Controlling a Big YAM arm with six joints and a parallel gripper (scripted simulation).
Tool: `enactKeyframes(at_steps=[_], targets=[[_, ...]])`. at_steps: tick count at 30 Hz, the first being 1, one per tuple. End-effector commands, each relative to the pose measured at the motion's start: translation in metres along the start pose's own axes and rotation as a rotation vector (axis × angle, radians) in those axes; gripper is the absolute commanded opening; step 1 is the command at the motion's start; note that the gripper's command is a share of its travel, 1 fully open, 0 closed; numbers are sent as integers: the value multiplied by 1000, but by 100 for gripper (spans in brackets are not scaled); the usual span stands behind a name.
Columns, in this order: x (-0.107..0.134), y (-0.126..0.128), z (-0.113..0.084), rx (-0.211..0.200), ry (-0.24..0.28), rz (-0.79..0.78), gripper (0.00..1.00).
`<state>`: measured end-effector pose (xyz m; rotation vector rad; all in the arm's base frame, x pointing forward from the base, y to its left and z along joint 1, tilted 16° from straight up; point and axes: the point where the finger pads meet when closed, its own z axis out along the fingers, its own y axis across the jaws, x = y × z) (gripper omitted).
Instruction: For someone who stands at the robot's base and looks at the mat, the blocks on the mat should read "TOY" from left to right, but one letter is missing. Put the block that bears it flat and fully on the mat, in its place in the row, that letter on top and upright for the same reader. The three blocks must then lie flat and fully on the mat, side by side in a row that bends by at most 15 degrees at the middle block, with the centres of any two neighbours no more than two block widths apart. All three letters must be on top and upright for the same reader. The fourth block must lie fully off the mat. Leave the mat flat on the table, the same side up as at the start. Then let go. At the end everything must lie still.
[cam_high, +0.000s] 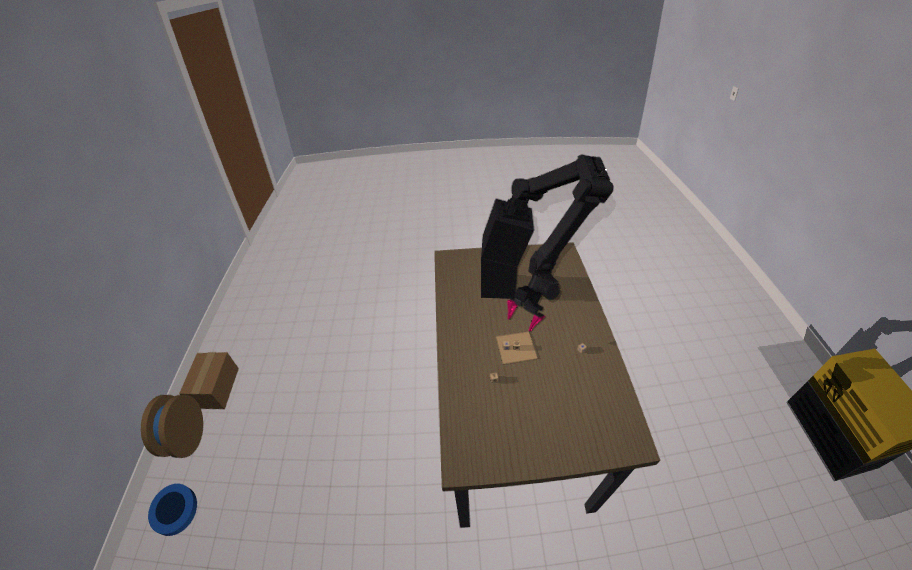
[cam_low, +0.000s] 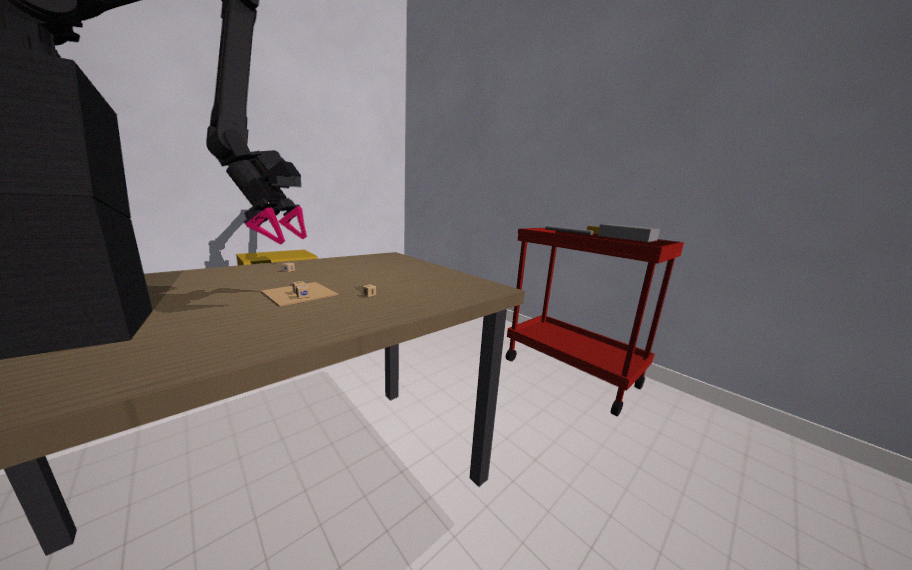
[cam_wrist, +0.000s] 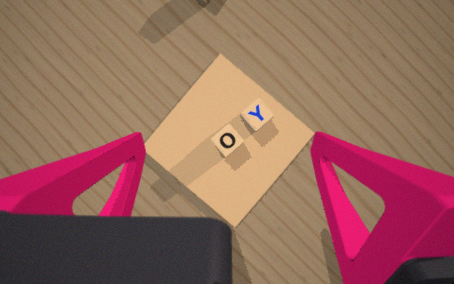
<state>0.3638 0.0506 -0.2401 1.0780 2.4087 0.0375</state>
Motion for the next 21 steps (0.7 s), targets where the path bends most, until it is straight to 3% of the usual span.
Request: enactKeyframes(at_steps=[1,6,15,18,19,21], targets=[[-6,4,-3,-8,-10,-4,100],[-7,1,-2,-6,-11,0,100],[-21,-42,13,12,1,0,100],[-24,-37,16,4,-5,2,100],[-17,-31,14,-8,1,-22,100],[-27,-19,10,-32,-18,-15,100]])
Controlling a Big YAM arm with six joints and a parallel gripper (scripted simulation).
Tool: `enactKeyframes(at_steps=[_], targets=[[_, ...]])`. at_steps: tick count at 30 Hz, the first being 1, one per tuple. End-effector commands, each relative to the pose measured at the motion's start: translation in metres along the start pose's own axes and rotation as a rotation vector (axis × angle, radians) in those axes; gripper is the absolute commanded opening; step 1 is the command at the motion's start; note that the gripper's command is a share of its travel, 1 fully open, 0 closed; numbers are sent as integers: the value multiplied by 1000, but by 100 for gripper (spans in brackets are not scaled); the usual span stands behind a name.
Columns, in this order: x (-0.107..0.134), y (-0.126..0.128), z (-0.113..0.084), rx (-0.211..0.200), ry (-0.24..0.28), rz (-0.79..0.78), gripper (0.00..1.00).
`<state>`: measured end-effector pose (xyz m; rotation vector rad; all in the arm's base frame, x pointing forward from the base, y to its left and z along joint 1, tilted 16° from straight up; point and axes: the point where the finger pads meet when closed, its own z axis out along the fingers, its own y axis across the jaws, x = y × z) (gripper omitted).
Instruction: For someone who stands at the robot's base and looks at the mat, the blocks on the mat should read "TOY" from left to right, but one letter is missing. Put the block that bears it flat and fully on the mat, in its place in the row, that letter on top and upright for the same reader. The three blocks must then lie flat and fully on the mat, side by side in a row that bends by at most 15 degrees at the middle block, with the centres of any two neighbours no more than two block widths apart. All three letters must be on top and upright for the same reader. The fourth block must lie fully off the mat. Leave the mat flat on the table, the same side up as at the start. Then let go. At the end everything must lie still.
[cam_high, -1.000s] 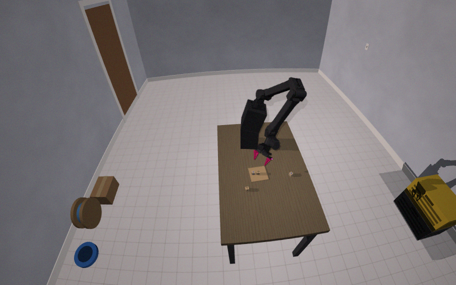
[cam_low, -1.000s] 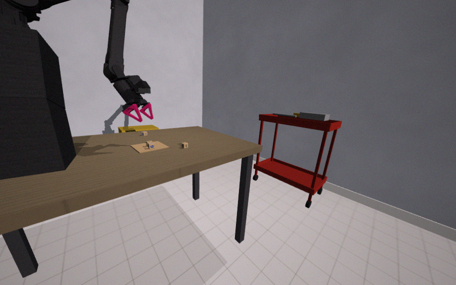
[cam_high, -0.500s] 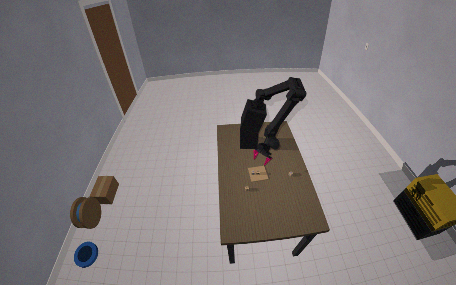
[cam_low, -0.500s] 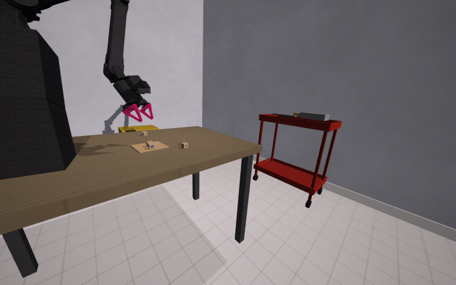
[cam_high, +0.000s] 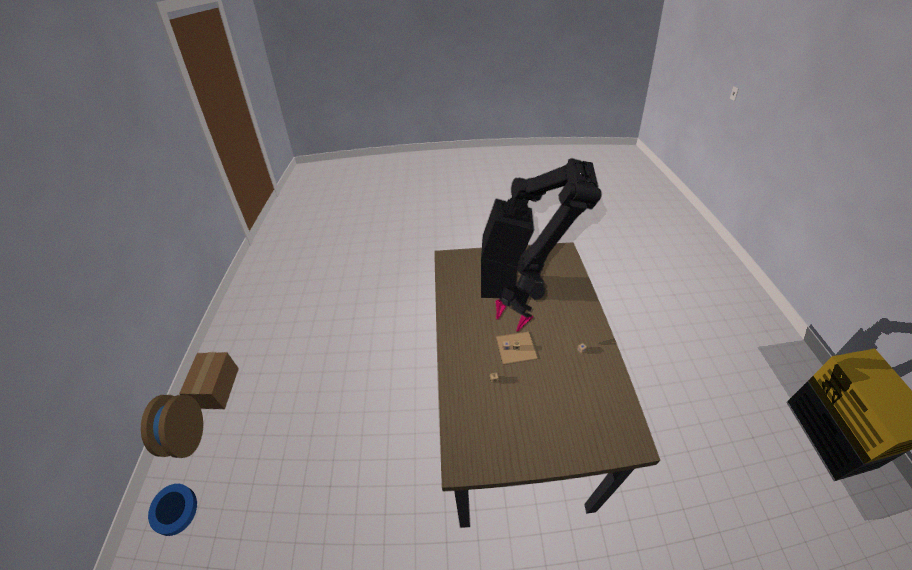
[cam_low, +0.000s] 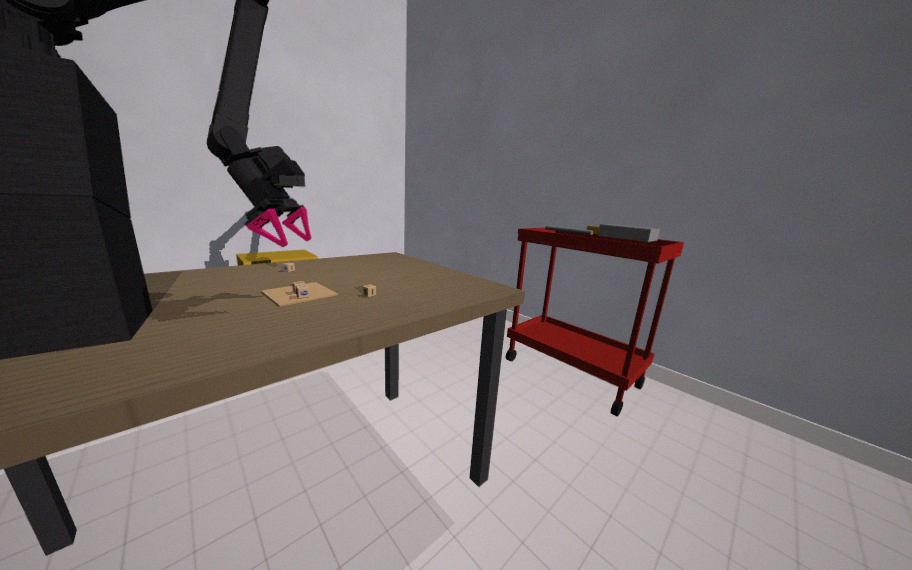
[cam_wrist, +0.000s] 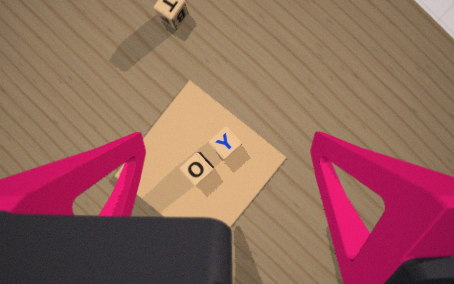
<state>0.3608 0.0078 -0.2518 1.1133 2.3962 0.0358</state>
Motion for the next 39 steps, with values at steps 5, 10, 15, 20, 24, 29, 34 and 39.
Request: enactKeyframes(at_steps=[5,10,15,20,24,29,34,39], targets=[[-6,6,-5,-15,-11,-27,100],[-7,6,-4,-14,-12,-26,100],[-7,6,-4,-14,-12,-26,100],[-7,6,-4,-14,-12,-25,100],[-7,6,-4,-14,-12,-25,100],[-7,6,-4,-14,-12,-25,100],[-7,6,-4,-14,-12,-25,100],[-7,6,-4,-14,-12,-25,100]])
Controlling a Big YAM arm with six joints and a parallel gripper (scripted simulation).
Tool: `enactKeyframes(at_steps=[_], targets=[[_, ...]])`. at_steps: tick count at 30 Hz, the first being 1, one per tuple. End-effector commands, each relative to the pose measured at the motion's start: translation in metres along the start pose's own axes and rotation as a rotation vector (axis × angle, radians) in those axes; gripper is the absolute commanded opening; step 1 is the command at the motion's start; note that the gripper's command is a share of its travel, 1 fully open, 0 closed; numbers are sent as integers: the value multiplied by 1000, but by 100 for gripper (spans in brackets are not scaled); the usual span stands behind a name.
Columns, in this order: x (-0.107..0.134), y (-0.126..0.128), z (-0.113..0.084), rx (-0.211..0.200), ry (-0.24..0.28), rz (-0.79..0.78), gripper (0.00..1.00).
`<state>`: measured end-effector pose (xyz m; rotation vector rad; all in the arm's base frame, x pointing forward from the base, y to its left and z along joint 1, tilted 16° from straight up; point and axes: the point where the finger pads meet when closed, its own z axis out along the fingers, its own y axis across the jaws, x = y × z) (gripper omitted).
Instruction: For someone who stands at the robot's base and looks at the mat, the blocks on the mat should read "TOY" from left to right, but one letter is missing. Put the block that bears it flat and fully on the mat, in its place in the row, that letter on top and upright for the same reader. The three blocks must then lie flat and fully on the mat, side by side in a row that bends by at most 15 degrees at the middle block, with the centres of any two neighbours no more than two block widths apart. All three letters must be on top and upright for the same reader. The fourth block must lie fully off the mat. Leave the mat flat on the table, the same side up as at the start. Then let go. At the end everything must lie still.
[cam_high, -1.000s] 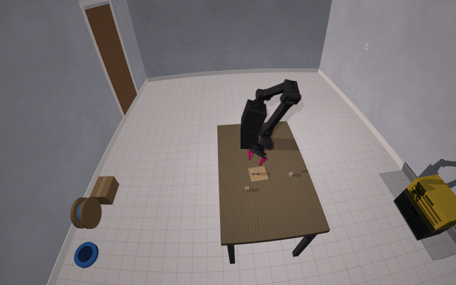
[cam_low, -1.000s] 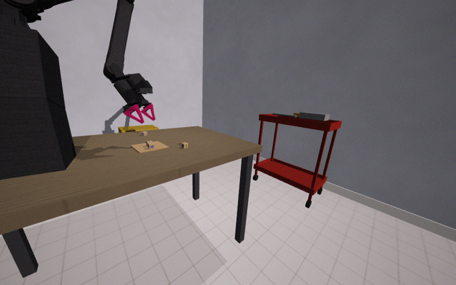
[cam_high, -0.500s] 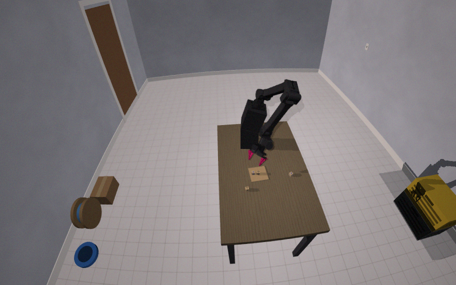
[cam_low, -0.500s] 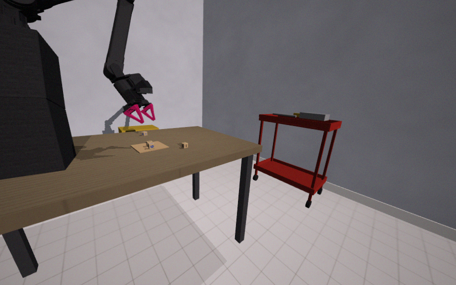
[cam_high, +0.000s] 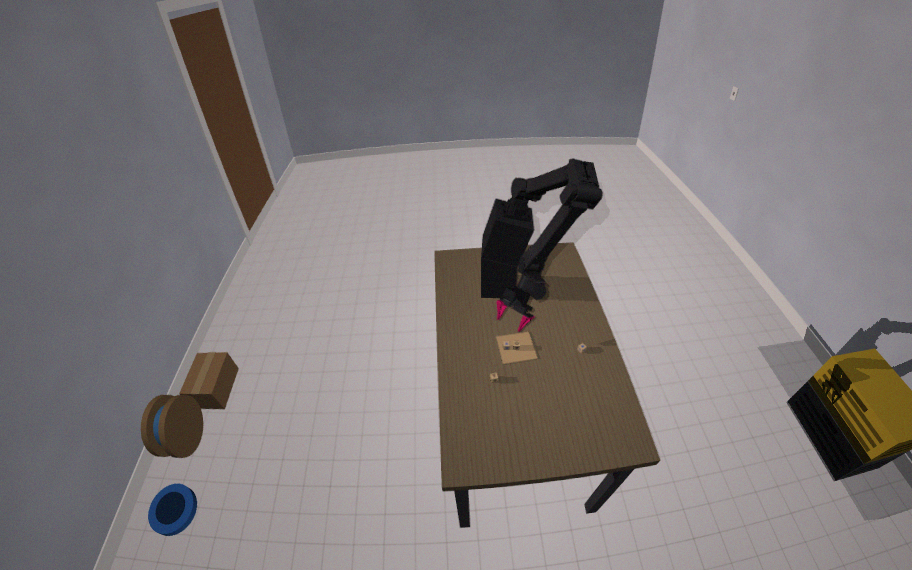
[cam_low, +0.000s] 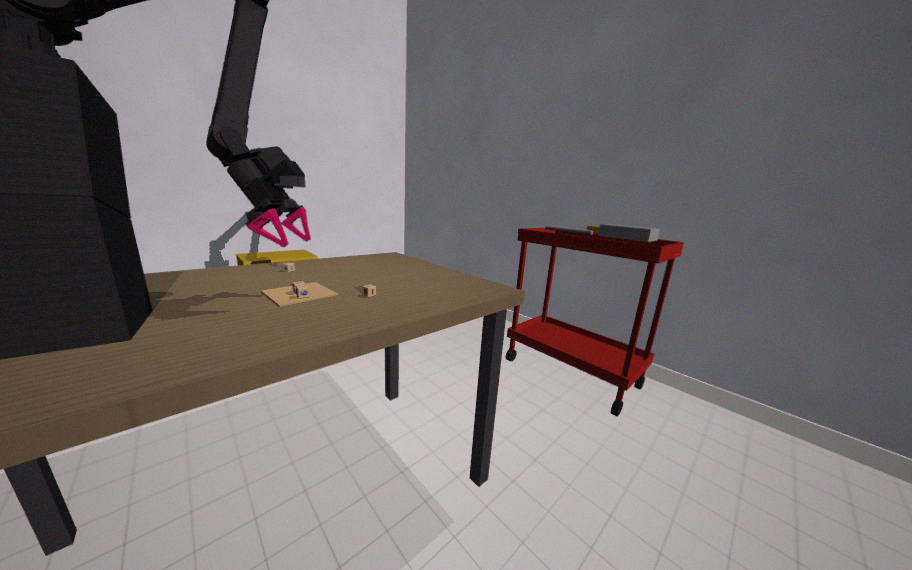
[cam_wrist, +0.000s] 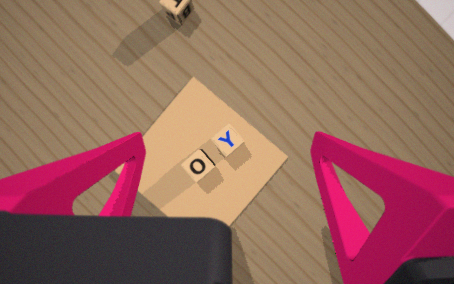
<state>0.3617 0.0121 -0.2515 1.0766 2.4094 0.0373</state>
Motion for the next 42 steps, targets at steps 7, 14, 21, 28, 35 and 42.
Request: enactKeyframes(at_steps=[7,14,21,28,35,42], targets=[[-9,2,-4,-5,-13,2,100],[-48,21,47,15,5,2,100],[-116,49,90,7,-4,5,100],[-111,54,91,9,15,-24,100],[-132,61,94,-14,-22,-1,100],[-147,69,85,-30,-46,10,100]])
